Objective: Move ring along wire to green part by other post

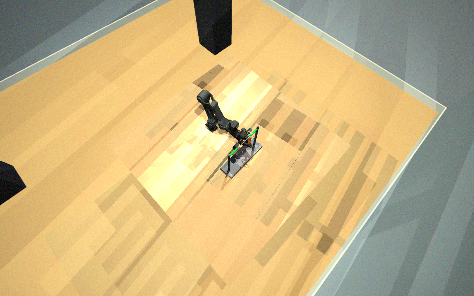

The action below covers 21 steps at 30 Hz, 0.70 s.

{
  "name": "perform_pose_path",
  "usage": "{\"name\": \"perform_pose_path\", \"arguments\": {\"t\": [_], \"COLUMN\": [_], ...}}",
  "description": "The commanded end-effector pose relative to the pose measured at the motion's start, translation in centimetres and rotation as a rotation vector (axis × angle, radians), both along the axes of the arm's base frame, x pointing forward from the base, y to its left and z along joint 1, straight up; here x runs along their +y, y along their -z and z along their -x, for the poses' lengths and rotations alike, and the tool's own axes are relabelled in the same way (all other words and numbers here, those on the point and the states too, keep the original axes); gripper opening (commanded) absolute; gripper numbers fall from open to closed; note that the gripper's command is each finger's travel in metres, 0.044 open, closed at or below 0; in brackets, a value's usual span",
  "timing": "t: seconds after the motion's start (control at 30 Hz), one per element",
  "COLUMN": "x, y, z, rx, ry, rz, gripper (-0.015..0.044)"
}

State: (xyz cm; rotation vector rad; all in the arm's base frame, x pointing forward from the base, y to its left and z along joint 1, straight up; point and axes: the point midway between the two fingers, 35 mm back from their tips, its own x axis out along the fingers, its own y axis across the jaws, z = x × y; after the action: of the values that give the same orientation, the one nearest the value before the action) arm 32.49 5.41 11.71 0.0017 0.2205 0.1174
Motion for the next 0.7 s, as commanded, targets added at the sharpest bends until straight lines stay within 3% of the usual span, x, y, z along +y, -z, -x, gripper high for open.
{"name": "perform_pose_path", "arguments": {"t": [0.0, 0.67], "x": [0.2, 0.7], "y": [-0.3, 1.5], "z": [0.3, 1.7], "rx": [0.028, 0.126], "ry": [0.002, -0.003], "rz": [-0.003, 0.001], "gripper": [-0.015, -0.015]}}
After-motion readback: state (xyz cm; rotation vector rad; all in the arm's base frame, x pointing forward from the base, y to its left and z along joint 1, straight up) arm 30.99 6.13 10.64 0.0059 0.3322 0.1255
